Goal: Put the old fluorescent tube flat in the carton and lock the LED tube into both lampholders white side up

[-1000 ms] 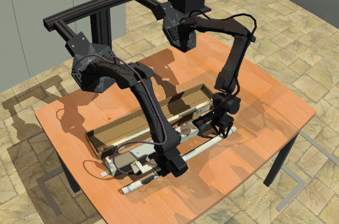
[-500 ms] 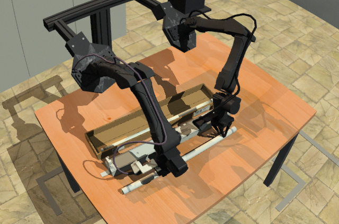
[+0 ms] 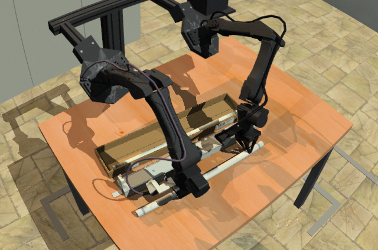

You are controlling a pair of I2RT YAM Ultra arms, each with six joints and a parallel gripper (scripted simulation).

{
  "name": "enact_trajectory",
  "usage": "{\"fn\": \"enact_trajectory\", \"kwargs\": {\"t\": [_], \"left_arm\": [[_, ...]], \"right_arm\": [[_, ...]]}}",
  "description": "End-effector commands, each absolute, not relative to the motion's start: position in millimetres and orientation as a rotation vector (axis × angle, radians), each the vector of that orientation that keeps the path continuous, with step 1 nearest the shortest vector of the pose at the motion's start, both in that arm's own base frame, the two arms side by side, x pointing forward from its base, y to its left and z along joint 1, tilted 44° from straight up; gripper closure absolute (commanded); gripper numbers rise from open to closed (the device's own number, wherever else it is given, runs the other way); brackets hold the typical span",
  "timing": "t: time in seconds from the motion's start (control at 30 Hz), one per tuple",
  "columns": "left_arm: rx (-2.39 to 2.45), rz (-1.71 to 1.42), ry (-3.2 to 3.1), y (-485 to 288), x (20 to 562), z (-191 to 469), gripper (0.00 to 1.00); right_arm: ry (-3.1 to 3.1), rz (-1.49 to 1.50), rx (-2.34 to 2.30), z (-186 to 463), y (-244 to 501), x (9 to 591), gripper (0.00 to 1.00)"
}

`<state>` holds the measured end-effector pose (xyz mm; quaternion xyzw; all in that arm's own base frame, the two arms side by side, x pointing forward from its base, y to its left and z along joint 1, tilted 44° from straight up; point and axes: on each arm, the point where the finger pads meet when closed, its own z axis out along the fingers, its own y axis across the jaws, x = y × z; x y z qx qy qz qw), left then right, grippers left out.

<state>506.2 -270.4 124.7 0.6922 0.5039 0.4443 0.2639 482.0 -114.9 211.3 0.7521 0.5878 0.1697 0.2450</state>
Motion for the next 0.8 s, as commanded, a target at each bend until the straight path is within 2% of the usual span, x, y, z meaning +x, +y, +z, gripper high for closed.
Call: {"fn": "enact_trajectory", "kwargs": {"t": [0.0,0.57,0.77], "left_arm": [[1.845,1.177,1.324,-287.8,504.6,144.0,0.89],[1.845,1.177,1.324,-287.8,504.6,144.0,0.89],[1.845,1.177,1.324,-287.8,504.6,144.0,0.89]], "right_arm": [[1.592,0.463,2.040,223.0,-113.9,479.3,0.51],[1.582,0.483,2.025,269.4,-101.7,450.8,0.51],[1.576,0.458,2.054,262.6,-109.6,448.7,0.51]]}}
